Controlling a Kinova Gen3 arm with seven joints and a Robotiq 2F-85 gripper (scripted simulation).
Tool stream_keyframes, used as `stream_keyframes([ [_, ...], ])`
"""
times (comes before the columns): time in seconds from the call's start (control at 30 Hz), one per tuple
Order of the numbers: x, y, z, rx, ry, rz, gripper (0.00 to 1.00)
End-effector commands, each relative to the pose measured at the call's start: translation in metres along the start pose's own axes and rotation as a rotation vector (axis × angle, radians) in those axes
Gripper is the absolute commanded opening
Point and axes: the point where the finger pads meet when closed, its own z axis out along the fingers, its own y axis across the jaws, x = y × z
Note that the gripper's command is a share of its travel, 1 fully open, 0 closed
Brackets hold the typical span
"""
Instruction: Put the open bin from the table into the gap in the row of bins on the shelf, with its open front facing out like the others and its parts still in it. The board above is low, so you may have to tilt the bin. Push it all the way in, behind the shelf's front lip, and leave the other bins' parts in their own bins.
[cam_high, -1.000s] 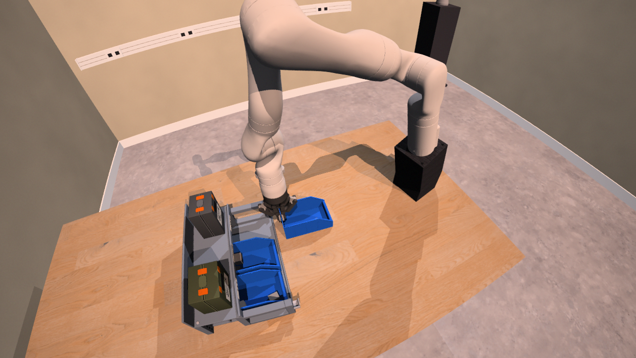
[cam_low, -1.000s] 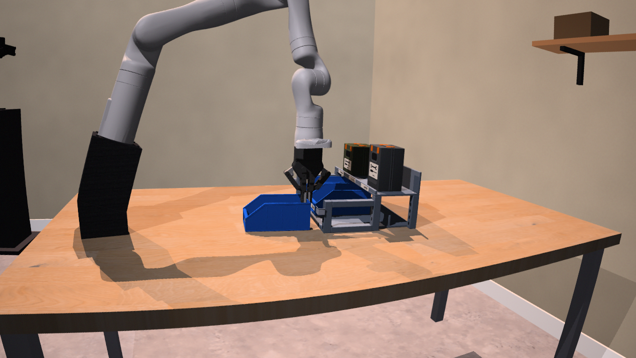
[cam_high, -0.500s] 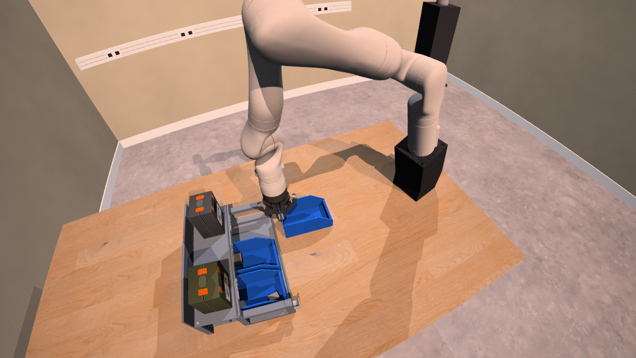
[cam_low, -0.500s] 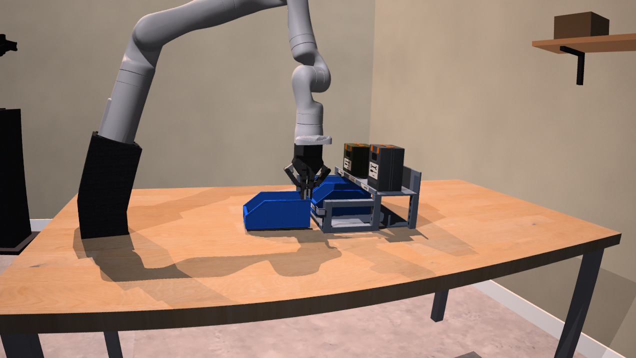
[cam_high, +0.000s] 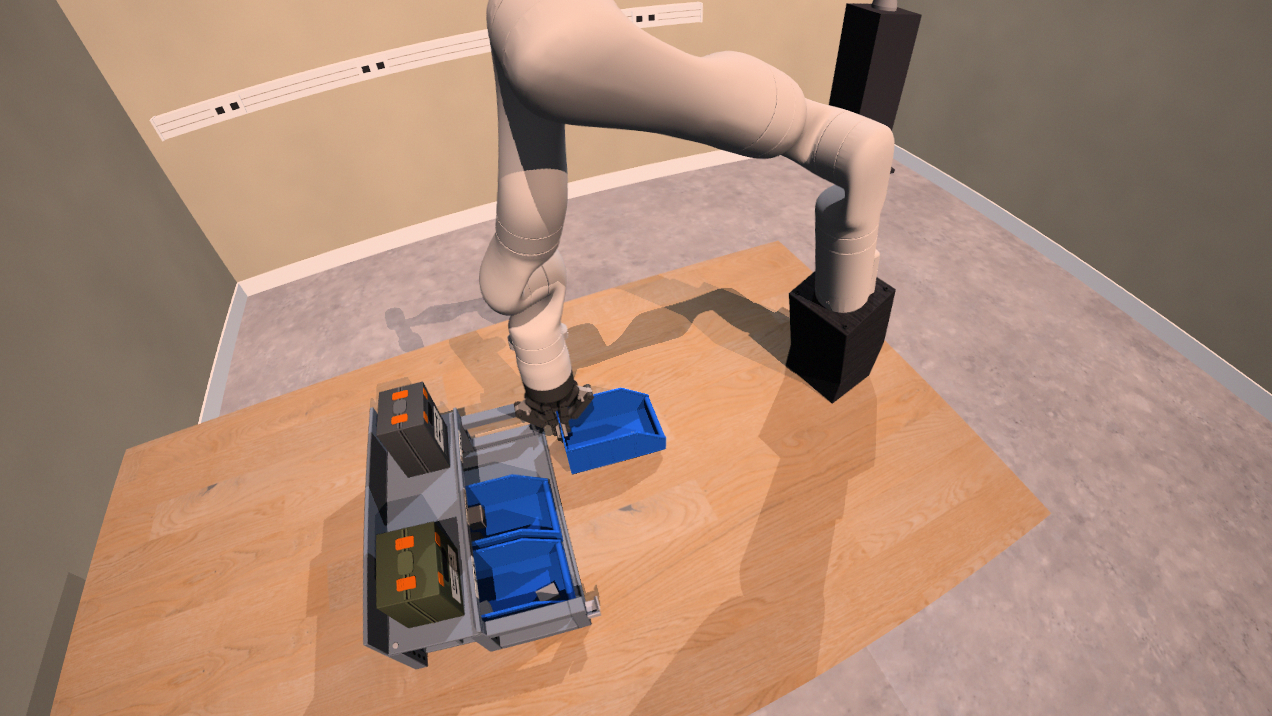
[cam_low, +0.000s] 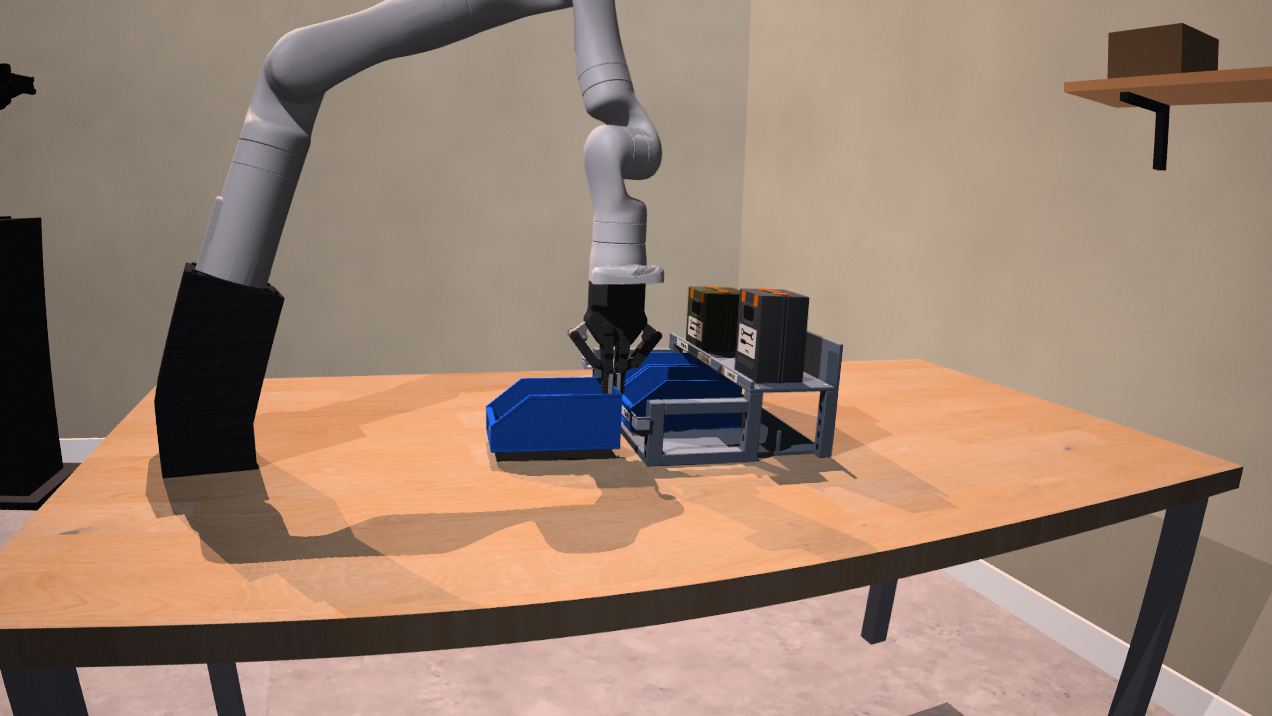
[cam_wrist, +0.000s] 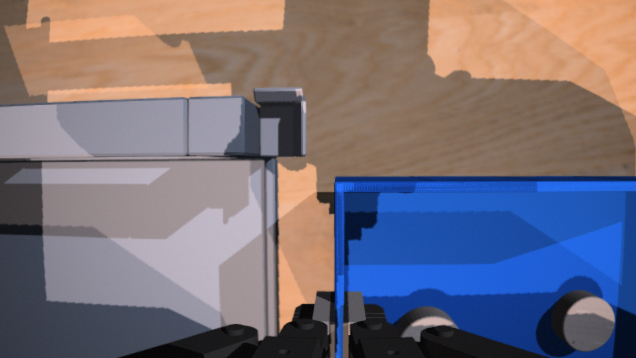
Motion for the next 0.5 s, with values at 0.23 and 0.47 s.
stream_keyframes([
  [0.23,0.0006,-0.0010,-0.0071,0.002,0.000,0.001,0.10],
  [0.47,0.0007,-0.0009,-0.0058,0.001,0.001,0.001,0.10],
])
